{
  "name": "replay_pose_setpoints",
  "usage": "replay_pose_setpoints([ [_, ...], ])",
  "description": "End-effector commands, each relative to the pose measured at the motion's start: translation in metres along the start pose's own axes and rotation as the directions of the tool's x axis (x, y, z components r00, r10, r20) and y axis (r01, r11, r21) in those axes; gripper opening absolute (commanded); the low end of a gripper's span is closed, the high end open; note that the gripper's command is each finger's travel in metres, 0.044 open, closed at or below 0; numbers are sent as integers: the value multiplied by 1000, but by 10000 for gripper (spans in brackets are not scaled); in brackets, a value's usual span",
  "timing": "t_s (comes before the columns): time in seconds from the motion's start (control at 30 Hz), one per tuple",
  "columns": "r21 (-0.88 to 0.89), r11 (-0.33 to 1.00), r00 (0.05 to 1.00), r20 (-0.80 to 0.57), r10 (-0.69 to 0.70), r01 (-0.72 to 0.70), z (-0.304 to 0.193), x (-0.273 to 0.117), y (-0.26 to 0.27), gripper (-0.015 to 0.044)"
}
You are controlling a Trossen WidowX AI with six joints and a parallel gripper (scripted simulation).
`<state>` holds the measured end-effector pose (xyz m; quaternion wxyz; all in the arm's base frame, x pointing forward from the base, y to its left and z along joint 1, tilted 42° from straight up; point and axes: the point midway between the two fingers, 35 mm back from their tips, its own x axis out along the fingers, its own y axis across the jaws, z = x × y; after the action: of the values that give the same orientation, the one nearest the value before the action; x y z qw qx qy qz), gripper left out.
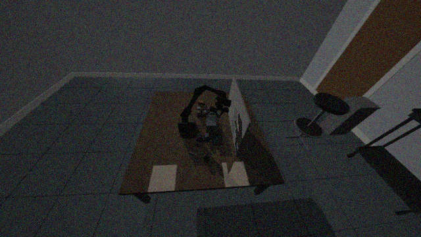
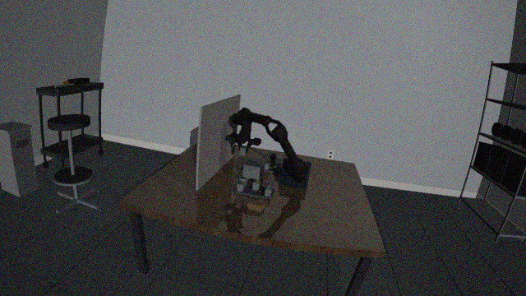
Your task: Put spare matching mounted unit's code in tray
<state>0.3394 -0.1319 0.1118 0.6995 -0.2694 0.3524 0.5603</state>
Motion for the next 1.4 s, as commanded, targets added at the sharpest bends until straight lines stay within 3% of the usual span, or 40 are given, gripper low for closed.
replay_pose_setpoints([
  [0.0, -15, 1000, 1000, -4, 3, -3, -23, 1, -5, 0],
  [0.87, -120, 993, 998, 54, 23, -17, -182, 30, 2, 0],
  [1.37, -123, 992, 998, 56, 23, -16, -185, 38, 1, 0],
])
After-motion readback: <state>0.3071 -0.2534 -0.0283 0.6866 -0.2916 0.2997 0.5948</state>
